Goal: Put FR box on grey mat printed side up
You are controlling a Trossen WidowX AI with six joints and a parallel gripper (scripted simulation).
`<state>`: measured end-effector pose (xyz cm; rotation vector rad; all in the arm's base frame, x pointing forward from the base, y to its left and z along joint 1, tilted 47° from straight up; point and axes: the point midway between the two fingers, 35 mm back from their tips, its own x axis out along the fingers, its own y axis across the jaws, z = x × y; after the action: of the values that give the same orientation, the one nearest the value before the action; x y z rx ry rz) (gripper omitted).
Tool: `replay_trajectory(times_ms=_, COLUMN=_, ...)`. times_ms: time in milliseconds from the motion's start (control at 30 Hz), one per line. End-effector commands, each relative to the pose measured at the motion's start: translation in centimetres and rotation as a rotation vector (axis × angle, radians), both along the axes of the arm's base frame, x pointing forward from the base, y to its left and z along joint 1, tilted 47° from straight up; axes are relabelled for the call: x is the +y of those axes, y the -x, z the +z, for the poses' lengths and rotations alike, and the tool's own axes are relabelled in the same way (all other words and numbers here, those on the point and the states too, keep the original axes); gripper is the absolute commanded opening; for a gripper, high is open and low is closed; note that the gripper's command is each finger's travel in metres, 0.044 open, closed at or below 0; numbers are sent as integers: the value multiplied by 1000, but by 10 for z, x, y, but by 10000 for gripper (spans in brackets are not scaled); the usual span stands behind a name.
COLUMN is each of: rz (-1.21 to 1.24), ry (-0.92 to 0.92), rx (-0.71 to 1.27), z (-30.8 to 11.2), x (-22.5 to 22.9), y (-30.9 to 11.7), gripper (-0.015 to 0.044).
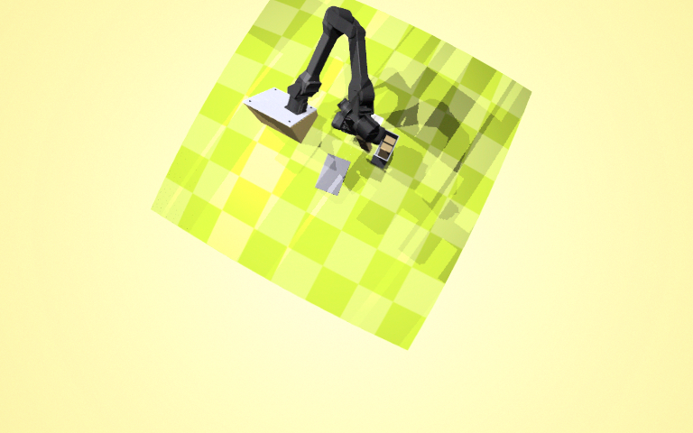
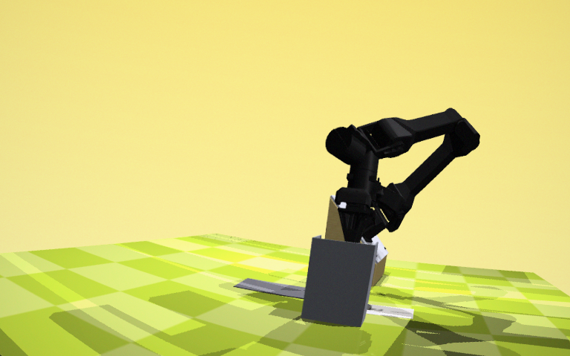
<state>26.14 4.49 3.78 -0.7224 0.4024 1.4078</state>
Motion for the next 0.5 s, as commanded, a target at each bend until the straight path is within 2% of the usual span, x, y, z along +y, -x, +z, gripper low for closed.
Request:
replay_trajectory(times_ms=0, rz=45, ry=12, rx=38, z=-1, x=1, y=-7, gripper=236)
replay_trajectory(times_ms=400, rz=132, ry=31, rx=115, z=1, x=5, y=-24, gripper=236)
replay_trajectory(times_ms=467, rz=105, ry=24, rx=93, z=2, x=4, y=-21, gripper=289)
